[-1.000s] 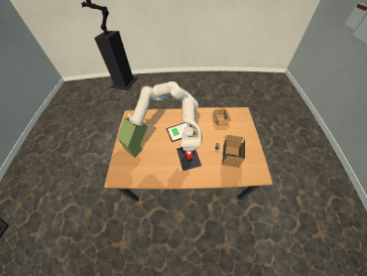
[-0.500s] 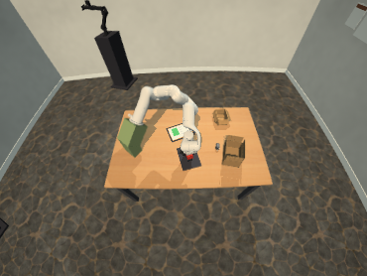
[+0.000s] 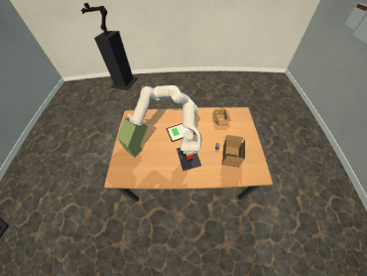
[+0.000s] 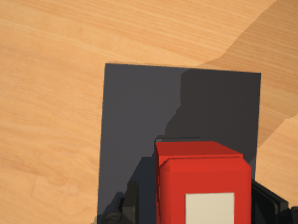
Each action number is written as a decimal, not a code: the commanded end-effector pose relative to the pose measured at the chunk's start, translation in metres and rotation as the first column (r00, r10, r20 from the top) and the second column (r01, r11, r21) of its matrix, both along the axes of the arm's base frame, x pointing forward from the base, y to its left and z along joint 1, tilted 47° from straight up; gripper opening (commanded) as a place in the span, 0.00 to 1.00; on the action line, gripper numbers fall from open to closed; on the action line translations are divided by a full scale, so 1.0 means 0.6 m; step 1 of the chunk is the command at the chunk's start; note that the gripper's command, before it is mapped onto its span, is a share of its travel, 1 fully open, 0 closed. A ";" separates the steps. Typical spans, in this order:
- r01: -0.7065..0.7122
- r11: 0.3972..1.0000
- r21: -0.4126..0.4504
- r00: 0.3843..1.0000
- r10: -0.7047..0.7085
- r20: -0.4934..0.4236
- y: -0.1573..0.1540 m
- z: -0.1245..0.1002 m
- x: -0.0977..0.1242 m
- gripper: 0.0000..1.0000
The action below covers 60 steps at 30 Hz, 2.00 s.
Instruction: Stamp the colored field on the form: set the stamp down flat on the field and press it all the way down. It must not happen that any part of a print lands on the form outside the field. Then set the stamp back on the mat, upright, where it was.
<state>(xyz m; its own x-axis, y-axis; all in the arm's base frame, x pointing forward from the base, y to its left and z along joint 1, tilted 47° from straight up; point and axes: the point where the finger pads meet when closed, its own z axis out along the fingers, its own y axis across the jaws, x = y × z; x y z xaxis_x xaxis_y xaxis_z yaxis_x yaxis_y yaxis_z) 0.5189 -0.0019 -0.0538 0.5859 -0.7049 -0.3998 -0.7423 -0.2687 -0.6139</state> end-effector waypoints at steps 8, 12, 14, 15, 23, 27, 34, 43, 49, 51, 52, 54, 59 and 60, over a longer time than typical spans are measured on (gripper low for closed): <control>0.002 1.000 -0.001 1.000 -0.002 0.002 -0.002 0.002 0.001 0.34; 0.002 1.000 -0.001 1.000 -0.002 0.002 -0.002 0.002 0.001 0.34; 0.002 1.000 -0.001 1.000 -0.002 0.002 -0.002 0.002 0.001 0.34; 0.002 1.000 -0.001 1.000 -0.002 0.002 -0.002 0.002 0.001 0.34; 0.002 1.000 -0.001 1.000 -0.002 0.002 -0.002 0.002 0.001 0.34; 0.002 1.000 -0.001 1.000 -0.002 0.002 -0.002 0.002 0.001 0.34; 0.002 1.000 -0.001 1.000 -0.002 0.002 -0.002 0.002 0.001 0.34; 0.002 1.000 -0.001 1.000 -0.002 0.002 -0.002 0.002 0.001 0.34; 0.002 1.000 -0.001 1.000 -0.002 0.002 -0.004 0.004 0.000 0.34; 0.002 1.000 -0.001 1.000 -0.002 0.002 -0.011 0.011 -0.003 0.34; 0.002 1.000 -0.001 1.000 -0.002 0.002 -0.015 0.015 -0.005 0.34; 0.002 1.000 -0.001 1.000 -0.002 0.002 -0.026 0.026 -0.011 0.34; 0.002 1.000 -0.001 1.000 -0.002 0.002 -0.045 0.046 -0.020 0.34; 0.002 1.000 -0.001 1.000 -0.002 0.002 -0.046 0.047 -0.021 0.34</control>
